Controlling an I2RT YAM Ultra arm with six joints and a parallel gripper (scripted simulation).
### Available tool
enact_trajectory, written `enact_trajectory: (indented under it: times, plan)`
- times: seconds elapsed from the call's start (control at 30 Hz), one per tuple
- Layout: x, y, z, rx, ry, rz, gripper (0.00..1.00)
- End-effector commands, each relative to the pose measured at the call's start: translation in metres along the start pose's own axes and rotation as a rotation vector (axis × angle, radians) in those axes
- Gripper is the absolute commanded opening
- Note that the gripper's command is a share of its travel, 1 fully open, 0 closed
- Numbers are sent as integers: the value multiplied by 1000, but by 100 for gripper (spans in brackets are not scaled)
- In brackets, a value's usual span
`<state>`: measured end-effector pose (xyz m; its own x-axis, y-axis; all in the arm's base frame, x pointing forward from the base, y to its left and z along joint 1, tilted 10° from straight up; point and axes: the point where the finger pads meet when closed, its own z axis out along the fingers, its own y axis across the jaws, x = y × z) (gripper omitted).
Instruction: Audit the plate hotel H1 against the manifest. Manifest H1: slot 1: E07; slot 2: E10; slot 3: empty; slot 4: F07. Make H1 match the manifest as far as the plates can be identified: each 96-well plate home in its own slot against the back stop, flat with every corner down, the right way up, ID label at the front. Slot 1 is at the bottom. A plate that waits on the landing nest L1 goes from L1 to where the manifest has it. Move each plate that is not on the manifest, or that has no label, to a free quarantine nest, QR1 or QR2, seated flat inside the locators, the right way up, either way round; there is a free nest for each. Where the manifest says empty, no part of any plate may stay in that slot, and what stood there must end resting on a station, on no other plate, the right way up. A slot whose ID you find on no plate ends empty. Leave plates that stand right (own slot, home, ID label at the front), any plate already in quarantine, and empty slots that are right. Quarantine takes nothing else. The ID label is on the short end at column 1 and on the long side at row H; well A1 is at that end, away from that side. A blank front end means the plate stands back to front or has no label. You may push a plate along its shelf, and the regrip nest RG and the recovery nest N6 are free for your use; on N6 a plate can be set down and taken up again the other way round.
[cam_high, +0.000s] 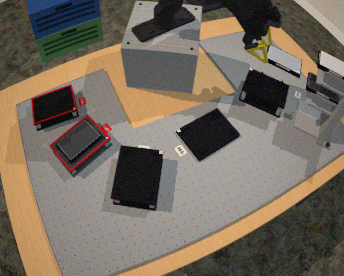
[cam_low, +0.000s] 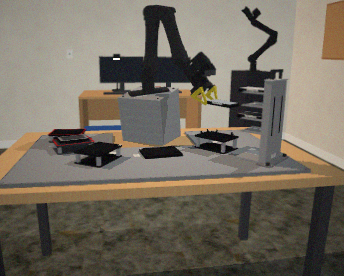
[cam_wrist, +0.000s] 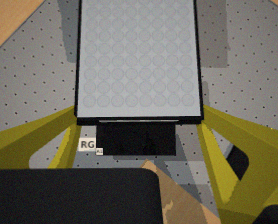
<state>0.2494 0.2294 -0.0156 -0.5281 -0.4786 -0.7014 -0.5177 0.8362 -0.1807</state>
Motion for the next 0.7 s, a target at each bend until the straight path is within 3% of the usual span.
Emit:
enact_trajectory:
  times: [0.0,0.6,0.63,0.67]
  plan:
    - [-3,1,2,-6,-33,12,86]
    - [9,0,14,-3,-34,12,86]
    - [0,2,9,-12,-64,18,86]
    - [7,2,15,-8,-42,11,86]
